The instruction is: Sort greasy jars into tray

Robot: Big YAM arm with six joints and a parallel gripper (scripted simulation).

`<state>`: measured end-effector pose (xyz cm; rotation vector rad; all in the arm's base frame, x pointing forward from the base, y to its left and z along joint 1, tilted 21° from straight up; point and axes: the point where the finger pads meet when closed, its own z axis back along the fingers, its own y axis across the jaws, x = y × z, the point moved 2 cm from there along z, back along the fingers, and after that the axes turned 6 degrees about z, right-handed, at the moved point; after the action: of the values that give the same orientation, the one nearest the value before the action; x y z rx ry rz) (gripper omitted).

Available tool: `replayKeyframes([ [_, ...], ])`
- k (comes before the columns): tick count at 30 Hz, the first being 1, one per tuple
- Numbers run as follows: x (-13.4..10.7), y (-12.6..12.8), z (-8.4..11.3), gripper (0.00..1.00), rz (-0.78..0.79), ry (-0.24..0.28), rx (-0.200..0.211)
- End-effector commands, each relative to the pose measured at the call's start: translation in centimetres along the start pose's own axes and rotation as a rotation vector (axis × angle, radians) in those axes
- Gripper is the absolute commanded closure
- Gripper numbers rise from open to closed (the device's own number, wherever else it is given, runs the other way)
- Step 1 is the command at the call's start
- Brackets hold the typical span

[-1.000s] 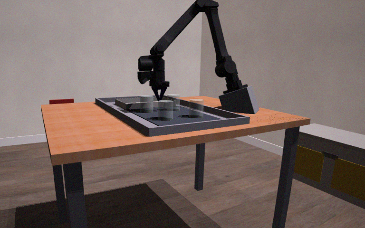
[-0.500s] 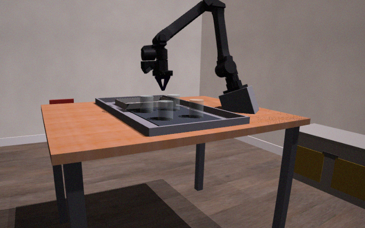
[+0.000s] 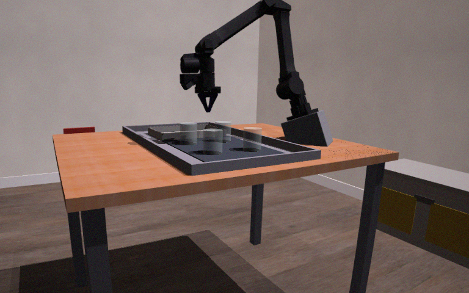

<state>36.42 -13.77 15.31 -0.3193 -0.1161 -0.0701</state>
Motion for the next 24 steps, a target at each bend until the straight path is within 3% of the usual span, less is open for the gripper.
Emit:
replayKeyframes([
  [1,1.8,-0.6,1.8,1.00,-0.015,-0.045,-0.010],
  [20,1.8,-0.6,1.8,1.00,-0.015,-0.045,-0.010],
  [21,2.7,-0.7,2.8,1.00,-0.015,-0.045,-0.010],
  [24,2.7,-0.7,2.8,1.00,-0.015,-0.045,-0.010],
])
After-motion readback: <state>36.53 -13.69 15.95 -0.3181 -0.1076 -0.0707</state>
